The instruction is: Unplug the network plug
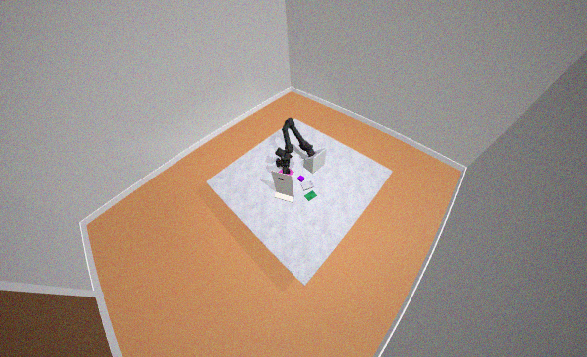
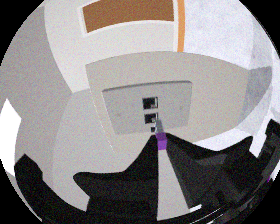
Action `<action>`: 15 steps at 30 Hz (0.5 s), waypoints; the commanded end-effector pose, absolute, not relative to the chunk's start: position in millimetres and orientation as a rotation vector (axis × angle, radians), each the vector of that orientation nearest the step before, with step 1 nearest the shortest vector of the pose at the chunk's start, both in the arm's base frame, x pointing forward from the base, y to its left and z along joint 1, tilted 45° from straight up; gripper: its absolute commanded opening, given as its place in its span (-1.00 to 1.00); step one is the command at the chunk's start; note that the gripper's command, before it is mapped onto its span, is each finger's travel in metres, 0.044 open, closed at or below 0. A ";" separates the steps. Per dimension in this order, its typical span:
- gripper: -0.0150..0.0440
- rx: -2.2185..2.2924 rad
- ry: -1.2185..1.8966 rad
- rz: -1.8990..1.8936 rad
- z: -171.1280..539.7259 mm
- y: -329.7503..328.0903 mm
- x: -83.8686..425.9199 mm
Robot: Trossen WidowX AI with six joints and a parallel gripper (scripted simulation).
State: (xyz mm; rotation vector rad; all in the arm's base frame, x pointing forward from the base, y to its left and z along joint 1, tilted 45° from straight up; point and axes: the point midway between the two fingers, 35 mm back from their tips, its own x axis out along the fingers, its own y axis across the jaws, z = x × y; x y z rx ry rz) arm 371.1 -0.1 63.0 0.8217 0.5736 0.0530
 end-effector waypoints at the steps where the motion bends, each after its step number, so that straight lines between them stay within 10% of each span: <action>1: -0.49 0.820 0.577 0.056 63.1 0.1 367.9; 15: -0.49 0.820 0.577 0.055 65.9 -1.4 362.1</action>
